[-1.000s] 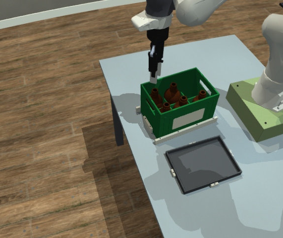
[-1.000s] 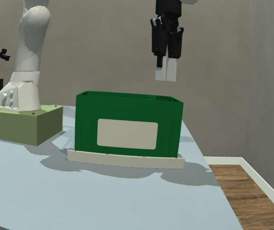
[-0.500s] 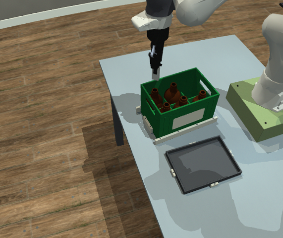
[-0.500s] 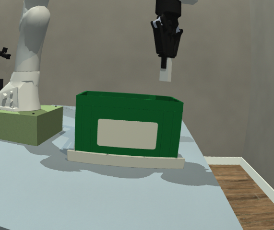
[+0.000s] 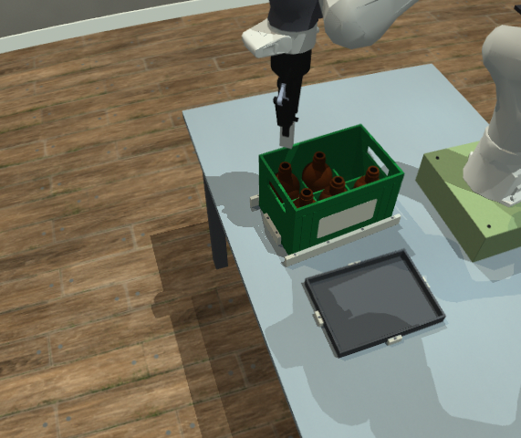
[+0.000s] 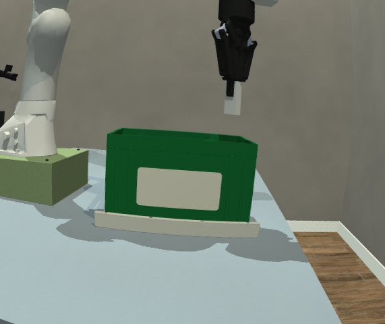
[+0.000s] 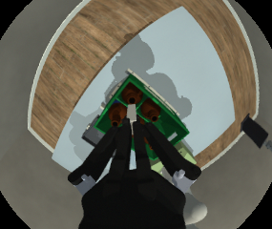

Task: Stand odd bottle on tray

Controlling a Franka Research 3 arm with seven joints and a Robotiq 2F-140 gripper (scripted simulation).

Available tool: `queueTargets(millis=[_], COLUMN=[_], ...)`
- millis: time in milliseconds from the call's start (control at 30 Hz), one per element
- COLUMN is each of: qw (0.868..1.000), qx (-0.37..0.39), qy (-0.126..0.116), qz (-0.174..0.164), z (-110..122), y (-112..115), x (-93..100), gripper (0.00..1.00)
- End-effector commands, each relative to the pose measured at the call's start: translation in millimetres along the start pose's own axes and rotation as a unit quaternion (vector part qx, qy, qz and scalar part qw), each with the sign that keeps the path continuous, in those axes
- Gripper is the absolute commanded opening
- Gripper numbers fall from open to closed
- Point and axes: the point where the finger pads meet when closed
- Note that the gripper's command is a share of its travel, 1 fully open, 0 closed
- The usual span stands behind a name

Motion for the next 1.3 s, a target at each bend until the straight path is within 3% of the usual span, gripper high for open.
queueTargets(millis=[0, 100, 300, 467, 500, 1267], qw=[1.0, 1.0, 1.0, 1.0, 1.0, 1.0], qx=[-0.001, -0.002, -0.001, -0.001, -0.001, -0.001], qy=[0.001, 0.001, 0.001, 0.001, 0.001, 0.001], qz=[0.0, 0.0, 0.0, 0.001, 0.001, 0.001], z=[-1.0, -5.8, -53.9, -57.7, -57.7, -57.7], y=[0.5, 5.8, 66.2, 71.7, 71.7, 71.7], x=[0.9, 0.6, 0.3, 0.5, 0.5, 0.5], gripper=[0.1, 0.1, 0.1, 0.1, 0.44, 0.44])
Point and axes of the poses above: the point where the finger pads meet when closed, its own x axis back along the fingers, its own z axis across the jaws, y = z × x, and after that the axes turned 3 degrees about -x, right-handed
